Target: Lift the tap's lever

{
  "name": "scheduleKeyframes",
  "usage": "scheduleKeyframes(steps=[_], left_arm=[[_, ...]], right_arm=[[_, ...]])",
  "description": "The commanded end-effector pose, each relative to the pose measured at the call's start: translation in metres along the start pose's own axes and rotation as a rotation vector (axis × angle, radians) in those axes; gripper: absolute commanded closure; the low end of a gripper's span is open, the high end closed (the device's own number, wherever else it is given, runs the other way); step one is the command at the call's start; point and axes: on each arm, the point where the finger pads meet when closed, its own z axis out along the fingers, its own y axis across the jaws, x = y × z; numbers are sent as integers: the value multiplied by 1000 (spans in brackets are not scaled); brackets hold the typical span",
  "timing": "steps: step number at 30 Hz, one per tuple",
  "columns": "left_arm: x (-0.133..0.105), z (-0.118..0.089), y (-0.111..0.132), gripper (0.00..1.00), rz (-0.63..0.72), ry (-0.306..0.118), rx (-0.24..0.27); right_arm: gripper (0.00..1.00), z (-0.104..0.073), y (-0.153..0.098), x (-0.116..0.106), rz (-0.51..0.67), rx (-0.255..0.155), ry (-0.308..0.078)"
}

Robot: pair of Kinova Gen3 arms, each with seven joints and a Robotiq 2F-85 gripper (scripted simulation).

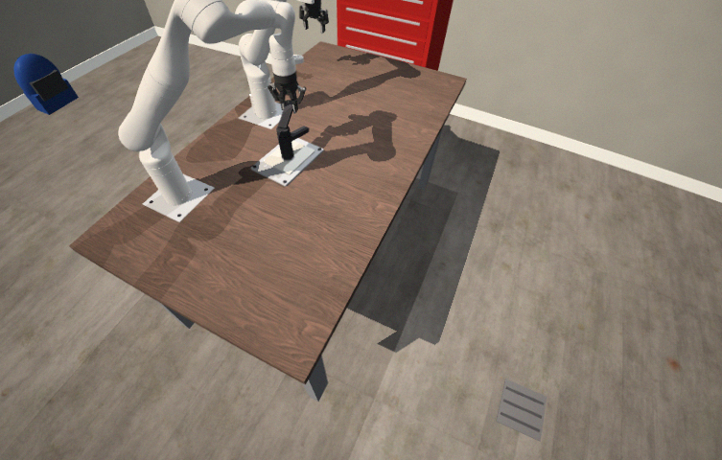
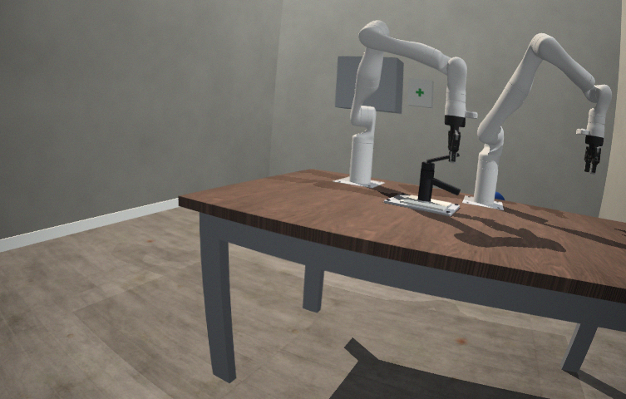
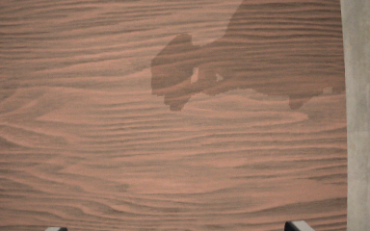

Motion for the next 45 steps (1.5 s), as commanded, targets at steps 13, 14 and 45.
scheduleKeyframes(steps=[13,14,45], left_arm=[[0,1,1,2,-19,-3,3],[0,1,1,2,-19,-3,3],[0,1,1,2,-19,-3,3]], right_arm=[[611,-5,4,-8,-5,-10,-14],[611,-5,4,-8,-5,-10,-14],[611,-8,5,-11,-4,-12,-15]])
